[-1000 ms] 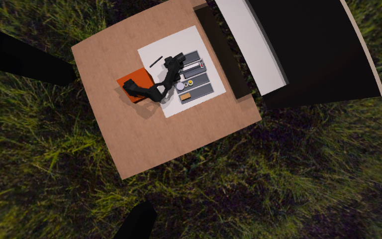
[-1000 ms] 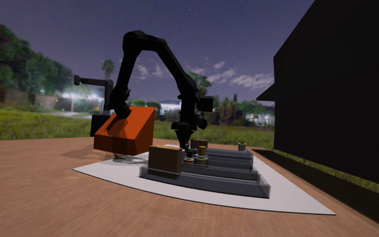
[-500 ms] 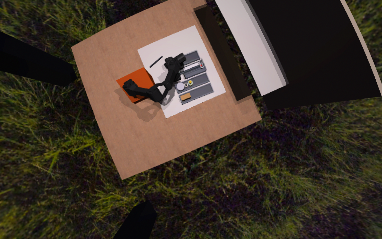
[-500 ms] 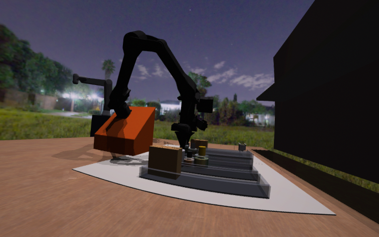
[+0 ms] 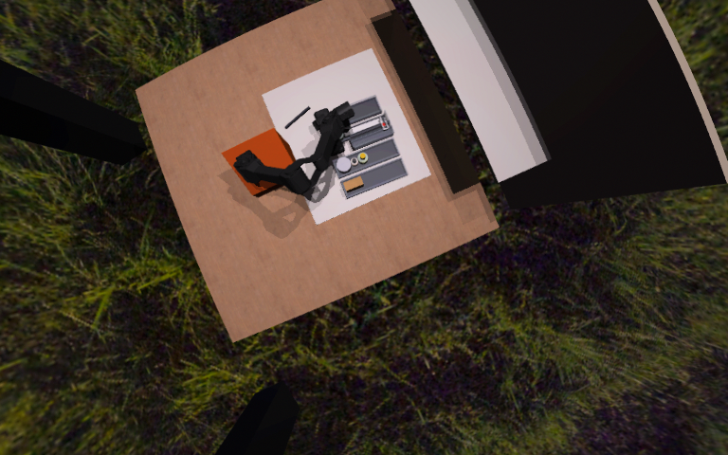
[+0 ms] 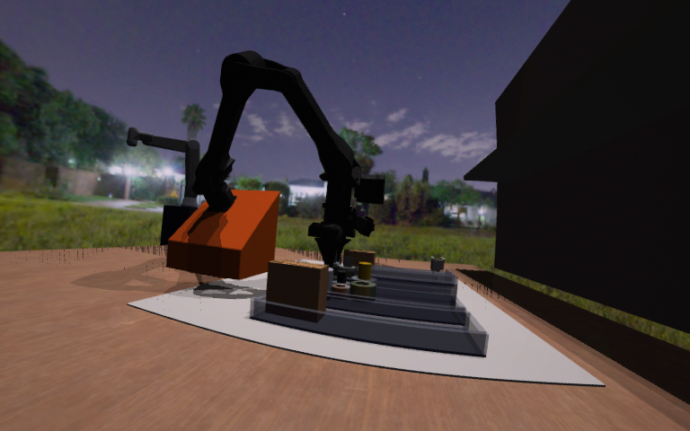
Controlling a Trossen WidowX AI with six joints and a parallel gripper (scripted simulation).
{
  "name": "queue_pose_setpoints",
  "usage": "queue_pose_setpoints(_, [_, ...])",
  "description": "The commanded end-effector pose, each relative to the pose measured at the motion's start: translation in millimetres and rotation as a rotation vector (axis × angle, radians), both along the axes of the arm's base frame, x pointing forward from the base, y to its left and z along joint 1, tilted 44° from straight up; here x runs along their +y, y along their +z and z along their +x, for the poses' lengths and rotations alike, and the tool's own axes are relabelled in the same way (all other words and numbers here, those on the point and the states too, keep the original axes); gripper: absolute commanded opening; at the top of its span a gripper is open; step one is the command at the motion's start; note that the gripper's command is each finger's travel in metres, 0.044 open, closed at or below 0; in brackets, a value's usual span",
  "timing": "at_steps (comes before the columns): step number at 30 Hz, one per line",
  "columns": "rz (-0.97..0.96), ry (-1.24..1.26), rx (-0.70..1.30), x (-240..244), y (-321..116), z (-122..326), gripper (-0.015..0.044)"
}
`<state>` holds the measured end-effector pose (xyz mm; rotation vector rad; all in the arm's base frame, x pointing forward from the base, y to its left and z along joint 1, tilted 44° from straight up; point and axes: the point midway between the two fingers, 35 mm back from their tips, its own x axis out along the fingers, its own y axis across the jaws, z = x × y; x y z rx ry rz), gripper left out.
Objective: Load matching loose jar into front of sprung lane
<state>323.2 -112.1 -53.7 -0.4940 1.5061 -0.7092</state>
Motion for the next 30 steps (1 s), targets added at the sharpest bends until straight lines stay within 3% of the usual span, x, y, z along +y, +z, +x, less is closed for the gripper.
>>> queue_pose_setpoints(1, [-0.008,0.003,-0.023,-2.0,0.5,5.1,0.0])
queue_pose_setpoints(30, [-0.008,0.003,-0.022,-5.8,-4.0,0.9,0.0])
